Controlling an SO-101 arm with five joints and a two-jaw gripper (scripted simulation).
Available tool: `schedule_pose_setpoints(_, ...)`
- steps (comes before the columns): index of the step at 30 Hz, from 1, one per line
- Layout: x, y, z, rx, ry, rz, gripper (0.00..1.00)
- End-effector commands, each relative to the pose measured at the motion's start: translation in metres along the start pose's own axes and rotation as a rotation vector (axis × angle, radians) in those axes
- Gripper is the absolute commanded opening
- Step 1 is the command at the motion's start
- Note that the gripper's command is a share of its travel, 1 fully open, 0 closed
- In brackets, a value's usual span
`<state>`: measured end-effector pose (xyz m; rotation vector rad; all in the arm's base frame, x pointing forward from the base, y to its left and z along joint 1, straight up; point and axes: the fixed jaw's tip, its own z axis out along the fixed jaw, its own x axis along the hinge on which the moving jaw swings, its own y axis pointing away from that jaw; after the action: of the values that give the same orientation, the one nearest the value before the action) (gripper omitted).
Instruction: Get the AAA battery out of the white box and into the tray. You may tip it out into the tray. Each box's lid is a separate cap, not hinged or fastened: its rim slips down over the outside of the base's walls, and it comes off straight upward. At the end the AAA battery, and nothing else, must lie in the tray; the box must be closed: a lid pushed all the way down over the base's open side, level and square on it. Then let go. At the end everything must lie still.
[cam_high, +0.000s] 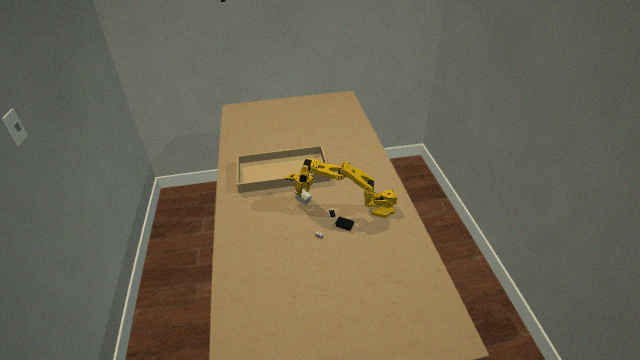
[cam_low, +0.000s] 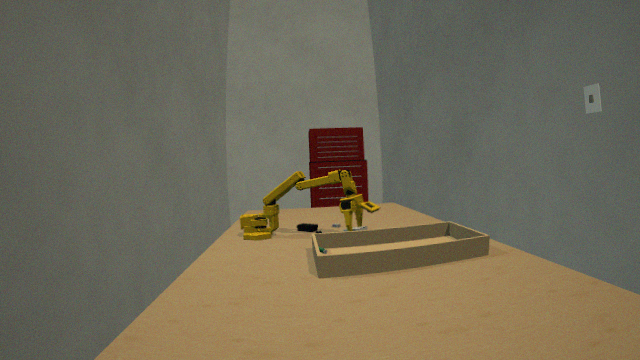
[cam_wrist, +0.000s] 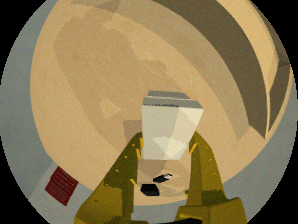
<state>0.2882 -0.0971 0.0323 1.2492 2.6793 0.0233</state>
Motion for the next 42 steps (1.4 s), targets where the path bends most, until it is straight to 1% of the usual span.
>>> schedule_pose_setpoints(1,-0.0069,0.0013,-0.0081,-0.02,-0.037,0.019,0.2)
schedule_pose_setpoints(42,-0.0052,0.0007,-0.0027,-0.013,-0.024,0.021,0.2)
